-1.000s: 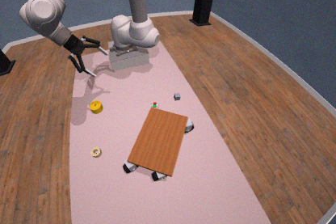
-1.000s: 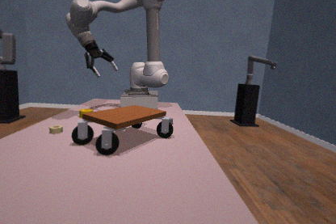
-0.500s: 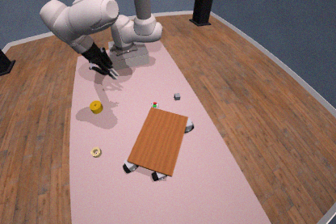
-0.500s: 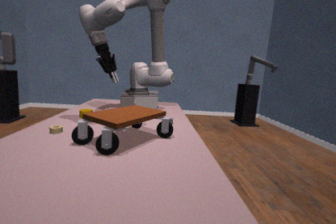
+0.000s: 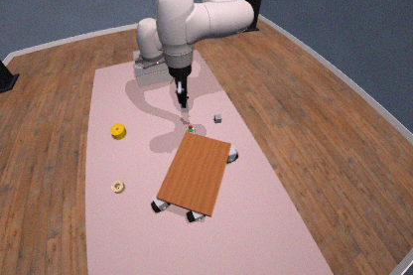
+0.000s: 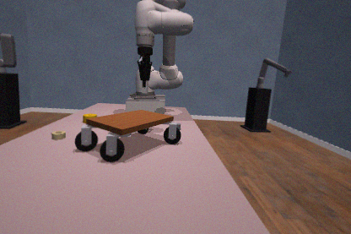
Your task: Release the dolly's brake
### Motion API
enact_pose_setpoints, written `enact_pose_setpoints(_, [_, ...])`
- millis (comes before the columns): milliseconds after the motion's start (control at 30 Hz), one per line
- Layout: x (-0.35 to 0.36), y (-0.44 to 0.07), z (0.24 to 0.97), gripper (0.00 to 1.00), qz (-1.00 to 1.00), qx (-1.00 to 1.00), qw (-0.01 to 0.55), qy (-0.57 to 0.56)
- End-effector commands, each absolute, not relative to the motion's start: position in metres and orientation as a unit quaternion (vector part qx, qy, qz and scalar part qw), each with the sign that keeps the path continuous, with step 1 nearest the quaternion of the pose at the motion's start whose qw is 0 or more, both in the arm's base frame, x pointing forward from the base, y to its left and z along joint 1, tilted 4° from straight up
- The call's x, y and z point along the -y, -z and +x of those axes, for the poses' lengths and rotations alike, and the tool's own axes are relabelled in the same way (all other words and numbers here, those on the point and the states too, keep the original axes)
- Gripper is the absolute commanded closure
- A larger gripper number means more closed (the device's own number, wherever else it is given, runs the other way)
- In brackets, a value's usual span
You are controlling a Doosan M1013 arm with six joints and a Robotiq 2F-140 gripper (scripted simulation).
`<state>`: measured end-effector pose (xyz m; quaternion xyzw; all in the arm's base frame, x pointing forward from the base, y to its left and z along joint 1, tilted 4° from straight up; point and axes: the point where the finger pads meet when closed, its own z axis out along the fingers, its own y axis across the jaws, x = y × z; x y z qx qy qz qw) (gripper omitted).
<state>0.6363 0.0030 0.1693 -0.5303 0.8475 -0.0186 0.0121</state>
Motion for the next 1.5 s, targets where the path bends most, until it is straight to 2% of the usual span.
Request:
enact_pose_setpoints(0, [-0.016,-0.167,0.652,1.00,-0.535,-0.844,0.009,0.037])
enact_pose_setpoints(200, [-0.016,-0.164,0.652,1.00,-0.535,-0.844,0.009,0.037])
enact_pose_setpoints(400, [-0.014,-0.129,0.653,1.00,-0.535,-0.844,0.009,0.037])
enact_pose_setpoints(1467, [-0.014,-0.128,0.653,1.00,-0.535,-0.844,0.009,0.037])
